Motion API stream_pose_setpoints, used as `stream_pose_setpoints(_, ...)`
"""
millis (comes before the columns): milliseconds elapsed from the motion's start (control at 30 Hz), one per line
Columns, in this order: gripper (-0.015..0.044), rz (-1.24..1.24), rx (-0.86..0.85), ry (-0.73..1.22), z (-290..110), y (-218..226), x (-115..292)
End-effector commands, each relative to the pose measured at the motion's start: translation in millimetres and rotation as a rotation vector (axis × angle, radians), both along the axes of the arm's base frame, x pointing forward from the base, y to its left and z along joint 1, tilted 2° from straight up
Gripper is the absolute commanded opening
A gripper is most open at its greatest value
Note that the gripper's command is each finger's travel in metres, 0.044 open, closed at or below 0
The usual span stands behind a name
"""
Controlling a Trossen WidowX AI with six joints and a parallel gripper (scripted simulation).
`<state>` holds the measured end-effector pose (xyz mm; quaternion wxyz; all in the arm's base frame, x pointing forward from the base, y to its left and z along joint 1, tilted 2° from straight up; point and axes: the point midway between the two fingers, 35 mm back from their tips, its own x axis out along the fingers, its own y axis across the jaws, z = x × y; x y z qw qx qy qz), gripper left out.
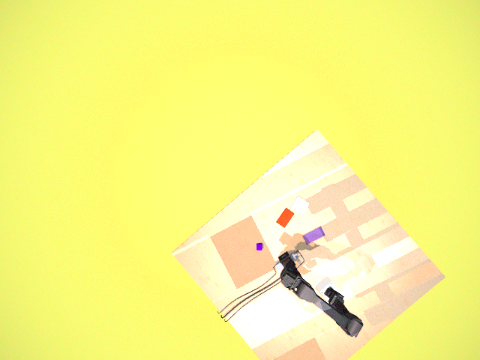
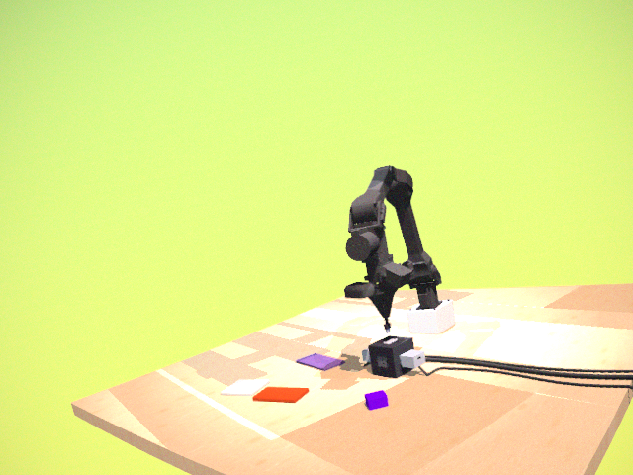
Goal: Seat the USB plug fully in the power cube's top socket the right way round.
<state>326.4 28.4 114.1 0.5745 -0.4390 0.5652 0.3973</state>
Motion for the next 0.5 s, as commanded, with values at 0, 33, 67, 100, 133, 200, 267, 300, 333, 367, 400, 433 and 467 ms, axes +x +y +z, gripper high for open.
stream_pose_setpoints(0, 0.0000, 0.048, -0.002, 0.002, -0.1, 0.0, 0.1)
stream_pose_setpoints(33, 0.0000, 0.048, -0.002, 0.002, -0.1, 0.0, 0.1)
stream_pose_setpoints(67, 0.0000, 0.048, -0.002, 0.002, -0.1, 0.0, 0.1)
stream_pose_setpoints(100, 0.0000, 0.048, -0.002, 0.002, -0.1, 0.0, 0.1)
stream_pose_setpoints(133, 0.0000, 0.048, -0.002, 0.002, -0.1, 0.0, 0.1)
stream_pose_setpoints(200, 0.0000, 0.048, -0.002, 0.002, -0.1, 0.0, 0.1)
stream_pose_setpoints(267, 0.0000, 0.048, -0.002, 0.002, -0.1, 0.0, 0.1)
stream_pose_setpoints(300, 0.0000, 0.048, -0.002, 0.002, -0.1, 0.0, 0.1)
stream_pose_setpoints(333, 0.0000, 0.048, -0.002, 0.002, -0.1, 0.0, 0.1)
stream_pose_setpoints(367, 0.0000, 0.041, -0.002, 0.001, 0.0, 0.0, 0.1)
stream_pose_setpoints(400, 0.0000, 0.041, -0.002, 0.001, -0.1, 0.0, 0.1)
stream_pose_setpoints(433, 0.0000, 0.041, -0.002, 0.001, -0.2, 0.1, 0.1)
stream_pose_setpoints(467, 0.0000, 0.040, -0.002, 0.001, -0.4, 0.1, 0.2)
